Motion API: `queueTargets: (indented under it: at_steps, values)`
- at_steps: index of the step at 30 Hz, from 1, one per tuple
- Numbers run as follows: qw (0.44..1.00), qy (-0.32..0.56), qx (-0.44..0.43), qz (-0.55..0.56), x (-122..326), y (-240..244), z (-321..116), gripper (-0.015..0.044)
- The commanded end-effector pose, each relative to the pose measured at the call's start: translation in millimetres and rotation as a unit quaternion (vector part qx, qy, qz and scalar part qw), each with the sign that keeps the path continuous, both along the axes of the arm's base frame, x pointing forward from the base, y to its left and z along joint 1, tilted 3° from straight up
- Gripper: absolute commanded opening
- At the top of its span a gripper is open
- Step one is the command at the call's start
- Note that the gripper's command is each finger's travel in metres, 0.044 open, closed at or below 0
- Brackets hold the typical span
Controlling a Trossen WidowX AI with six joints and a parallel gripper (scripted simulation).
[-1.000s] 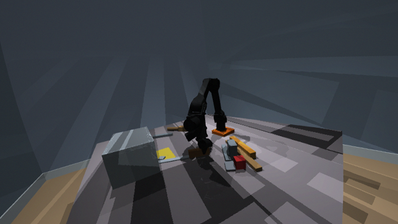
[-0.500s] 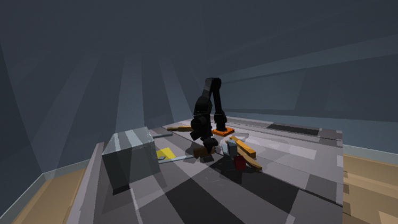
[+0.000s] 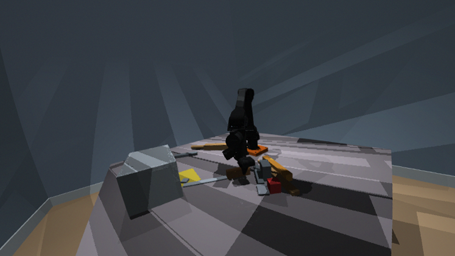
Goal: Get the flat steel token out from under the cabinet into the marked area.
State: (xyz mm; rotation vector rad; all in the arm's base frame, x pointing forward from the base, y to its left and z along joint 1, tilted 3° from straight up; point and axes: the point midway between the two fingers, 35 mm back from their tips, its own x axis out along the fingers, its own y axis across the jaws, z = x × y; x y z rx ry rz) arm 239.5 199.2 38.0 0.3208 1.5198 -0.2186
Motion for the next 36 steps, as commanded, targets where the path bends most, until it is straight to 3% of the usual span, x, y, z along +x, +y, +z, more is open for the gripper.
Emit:
queueTargets:
  at_steps: [1, 36]
  values:
    - [1.0, 0.0, -0.001, 0.0, -1.6, 0.4, -0.5, 0.0]
    - [1.0, 0.001, -0.002, 0.001, -38.2, 14.8, 2.2, 0.0]
